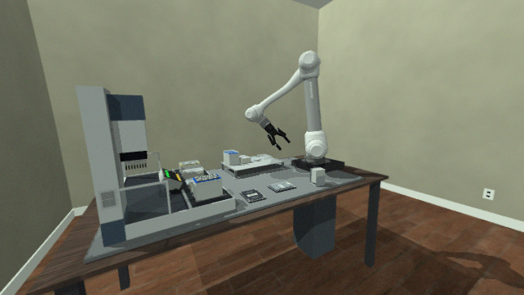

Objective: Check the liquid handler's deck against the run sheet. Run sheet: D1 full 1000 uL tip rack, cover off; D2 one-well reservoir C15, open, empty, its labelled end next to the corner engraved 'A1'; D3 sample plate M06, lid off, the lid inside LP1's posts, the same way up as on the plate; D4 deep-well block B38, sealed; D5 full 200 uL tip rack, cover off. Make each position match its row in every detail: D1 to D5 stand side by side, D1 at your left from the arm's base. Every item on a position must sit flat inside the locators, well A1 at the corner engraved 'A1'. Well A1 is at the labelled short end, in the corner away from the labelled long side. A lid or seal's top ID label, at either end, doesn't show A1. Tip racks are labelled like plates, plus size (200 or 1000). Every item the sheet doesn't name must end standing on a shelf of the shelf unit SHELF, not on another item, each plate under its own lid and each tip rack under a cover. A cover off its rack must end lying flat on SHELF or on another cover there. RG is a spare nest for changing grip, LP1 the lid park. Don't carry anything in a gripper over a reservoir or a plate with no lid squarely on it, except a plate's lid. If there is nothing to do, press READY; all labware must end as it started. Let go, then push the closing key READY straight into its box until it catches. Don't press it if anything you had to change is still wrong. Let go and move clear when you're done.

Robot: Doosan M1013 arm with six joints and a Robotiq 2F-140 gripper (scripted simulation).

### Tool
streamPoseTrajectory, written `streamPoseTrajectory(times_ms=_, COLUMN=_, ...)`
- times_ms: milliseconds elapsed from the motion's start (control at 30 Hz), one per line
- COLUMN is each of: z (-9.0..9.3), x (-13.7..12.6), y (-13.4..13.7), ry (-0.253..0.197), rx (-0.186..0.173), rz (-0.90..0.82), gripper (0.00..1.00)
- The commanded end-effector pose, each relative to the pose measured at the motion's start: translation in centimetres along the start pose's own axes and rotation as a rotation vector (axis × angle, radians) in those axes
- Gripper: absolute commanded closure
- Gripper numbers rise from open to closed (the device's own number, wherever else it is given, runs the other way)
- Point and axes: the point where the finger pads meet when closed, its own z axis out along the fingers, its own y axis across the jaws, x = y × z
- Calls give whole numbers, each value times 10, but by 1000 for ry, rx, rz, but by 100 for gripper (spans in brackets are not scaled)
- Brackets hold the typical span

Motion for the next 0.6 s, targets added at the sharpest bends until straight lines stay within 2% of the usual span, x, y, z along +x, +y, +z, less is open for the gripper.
streamPoseTrajectory(times_ms=0, z=-8, x=-6, y=-13, ry=32, rx=-3, rz=-56, gripper=21)
streamPoseTrajectory(times_ms=300, z=-28, x=-23, y=-50, ry=120, rx=-13, rz=-213, gripper=21)
streamPoseTrajectory(times_ms=367, z=-28, x=-23, y=-50, ry=120, rx=-13, rz=-213, gripper=21)
streamPoseTrajectory(times_ms=567, z=-41, x=-34, y=-74, ry=179, rx=-20, rz=-317, gripper=21)
